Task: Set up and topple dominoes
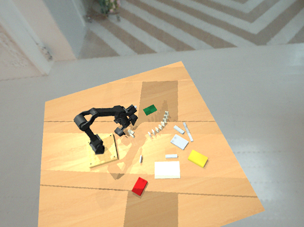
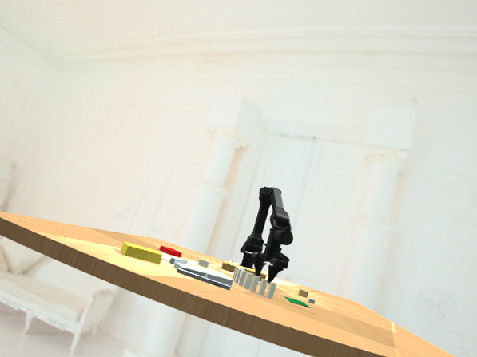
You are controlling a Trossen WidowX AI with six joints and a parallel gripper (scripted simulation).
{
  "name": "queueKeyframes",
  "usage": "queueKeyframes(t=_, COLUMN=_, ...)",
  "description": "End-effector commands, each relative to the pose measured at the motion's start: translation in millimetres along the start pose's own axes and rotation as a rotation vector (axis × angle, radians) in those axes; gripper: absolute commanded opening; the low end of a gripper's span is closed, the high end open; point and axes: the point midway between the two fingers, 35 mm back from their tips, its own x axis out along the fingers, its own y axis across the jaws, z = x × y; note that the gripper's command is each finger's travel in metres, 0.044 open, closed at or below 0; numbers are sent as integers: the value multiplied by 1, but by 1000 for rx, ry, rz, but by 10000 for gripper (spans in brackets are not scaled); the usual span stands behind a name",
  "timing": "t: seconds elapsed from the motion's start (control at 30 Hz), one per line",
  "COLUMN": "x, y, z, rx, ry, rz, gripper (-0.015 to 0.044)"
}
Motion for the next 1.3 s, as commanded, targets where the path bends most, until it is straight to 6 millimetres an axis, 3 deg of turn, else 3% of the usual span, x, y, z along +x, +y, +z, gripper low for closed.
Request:
queueKeyframes(t=0.0, x=8, y=2, z=2, rx=-3, ry=-7, rz=6, gripper=440)
queueKeyframes(t=0.4, x=17, y=2, z=2, rx=-3, ry=-7, rz=6, gripper=440)
queueKeyframes(t=0.83, x=17, y=2, z=2, rx=-3, ry=-7, rz=6, gripper=107)
queueKeyframes(t=1.17, x=15, y=2, z=2, rx=-3, ry=-7, rz=6, gripper=107)
queueKeyframes(t=1.27, x=-12, y=-1, z=3, rx=-3, ry=-7, rz=5, gripper=107)
